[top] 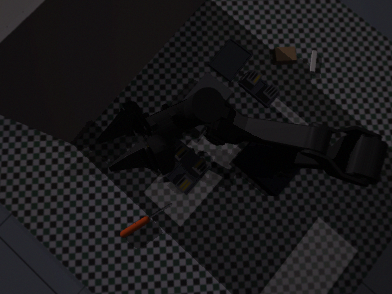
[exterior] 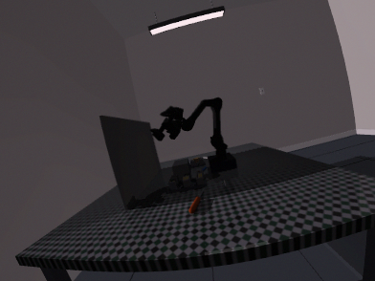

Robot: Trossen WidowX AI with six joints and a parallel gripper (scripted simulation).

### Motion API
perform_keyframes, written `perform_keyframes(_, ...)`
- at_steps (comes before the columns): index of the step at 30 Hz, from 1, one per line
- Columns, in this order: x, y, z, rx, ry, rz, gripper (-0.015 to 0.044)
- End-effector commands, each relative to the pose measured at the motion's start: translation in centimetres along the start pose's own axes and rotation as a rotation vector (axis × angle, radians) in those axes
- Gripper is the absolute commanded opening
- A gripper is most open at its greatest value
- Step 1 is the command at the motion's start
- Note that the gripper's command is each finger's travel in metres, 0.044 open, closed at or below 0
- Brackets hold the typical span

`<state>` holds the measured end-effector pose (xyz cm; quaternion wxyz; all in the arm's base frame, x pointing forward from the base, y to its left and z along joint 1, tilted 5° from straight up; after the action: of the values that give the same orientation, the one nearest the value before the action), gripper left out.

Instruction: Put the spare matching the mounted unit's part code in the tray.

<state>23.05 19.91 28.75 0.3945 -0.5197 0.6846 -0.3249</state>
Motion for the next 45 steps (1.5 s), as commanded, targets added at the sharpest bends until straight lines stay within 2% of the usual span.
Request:
perform_keyframes(1, -0.6, -1.6, 4.2, -0.448, 0.27, 0.005, 0.044)
perform_keyframes(3, -0.6, -2.2, 6.0, -0.662, 0.406, 0.031, 0.044)
perform_keyframes(13, 0.9, -3.8, 10.9, -1.324, 0.835, 0.219, 0.044)
perform_keyframes(25, 4.7, -5.1, 13.9, -1.963, 1.361, 0.7, 0.044)
perform_keyframes(33, 7.6, -6.0, 14.2, -2.194, 1.677, 1.142, 0.044)
perform_keyframes(41, 10.2, -7.1, 13.6, -2.237, 1.956, 1.656, 0.044)
perform_keyframes(45, 10.6, -7.2, 13.4, -2.228, 1.987, 1.725, 0.044)
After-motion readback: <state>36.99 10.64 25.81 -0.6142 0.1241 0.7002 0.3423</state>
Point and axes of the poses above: the point midway between the two fingers, 35 mm back from their tips, its own x axis back along the fingers, its own z axis across the jaws, y = z × x, the point moved 10 cm from there along x, back along the fingers, and after that the axes turned 13 degrees about x, right-handed, at the moved point
